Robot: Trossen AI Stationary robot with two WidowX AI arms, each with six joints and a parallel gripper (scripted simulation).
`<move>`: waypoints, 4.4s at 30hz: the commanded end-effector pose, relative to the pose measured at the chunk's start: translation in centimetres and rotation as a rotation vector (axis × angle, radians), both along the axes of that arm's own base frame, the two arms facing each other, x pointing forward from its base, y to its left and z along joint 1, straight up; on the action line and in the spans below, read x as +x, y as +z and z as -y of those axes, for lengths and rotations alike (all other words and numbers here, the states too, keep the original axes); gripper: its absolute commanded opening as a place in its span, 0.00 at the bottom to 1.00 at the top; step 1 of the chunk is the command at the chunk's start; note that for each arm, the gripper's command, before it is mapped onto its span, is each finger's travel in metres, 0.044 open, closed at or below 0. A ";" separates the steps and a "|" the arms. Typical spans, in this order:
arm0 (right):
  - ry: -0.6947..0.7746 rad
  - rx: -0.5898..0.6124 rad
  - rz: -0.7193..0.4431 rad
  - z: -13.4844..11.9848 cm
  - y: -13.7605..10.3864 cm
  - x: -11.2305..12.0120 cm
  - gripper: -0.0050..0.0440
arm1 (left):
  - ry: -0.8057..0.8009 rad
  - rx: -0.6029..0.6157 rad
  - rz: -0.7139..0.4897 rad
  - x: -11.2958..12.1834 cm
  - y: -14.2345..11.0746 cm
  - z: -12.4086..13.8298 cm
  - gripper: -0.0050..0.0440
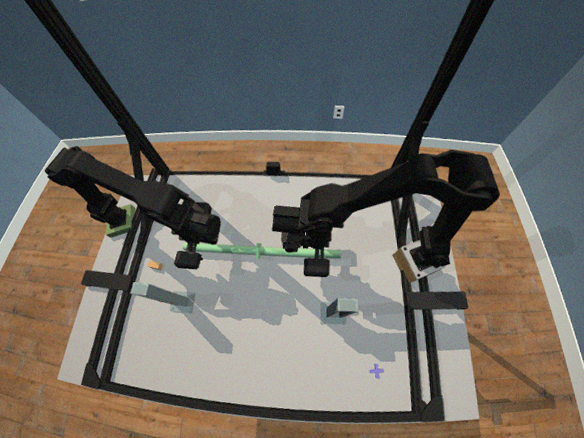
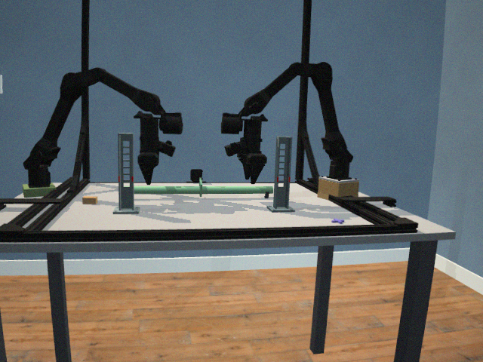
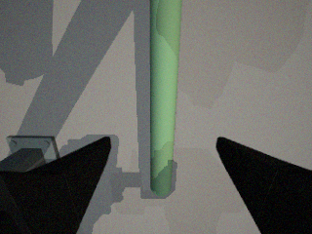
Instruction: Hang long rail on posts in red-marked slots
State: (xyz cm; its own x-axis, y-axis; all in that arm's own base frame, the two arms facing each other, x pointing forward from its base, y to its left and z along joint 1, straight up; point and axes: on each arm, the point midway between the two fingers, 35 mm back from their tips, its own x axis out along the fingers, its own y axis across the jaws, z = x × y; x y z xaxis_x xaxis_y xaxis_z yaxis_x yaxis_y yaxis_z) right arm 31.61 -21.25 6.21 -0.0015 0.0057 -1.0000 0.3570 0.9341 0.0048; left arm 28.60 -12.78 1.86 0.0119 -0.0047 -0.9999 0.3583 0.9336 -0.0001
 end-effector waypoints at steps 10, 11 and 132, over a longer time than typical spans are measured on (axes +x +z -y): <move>0.001 -0.004 0.006 0.1 0.3 0.1 1.00 | 0.000 0.000 0.001 0.0 0.1 0.0 1.00; 0.001 -0.004 0.006 0.1 0.3 0.1 1.00 | 0.000 0.000 0.001 0.0 0.1 0.0 1.00; 0.001 -0.112 -0.042 -0.2 0.0 0.1 0.10 | 0.000 0.113 0.027 -0.3 -0.2 0.2 0.10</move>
State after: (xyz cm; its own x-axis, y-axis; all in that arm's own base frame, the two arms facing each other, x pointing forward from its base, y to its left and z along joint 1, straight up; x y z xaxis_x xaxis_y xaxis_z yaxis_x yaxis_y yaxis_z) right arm 31.78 -21.30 6.14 -0.0251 -0.0632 -0.9977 0.3551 0.9324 -0.0680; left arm 28.29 -12.76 1.74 0.0268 0.0655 -0.9975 0.3572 0.9313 0.0707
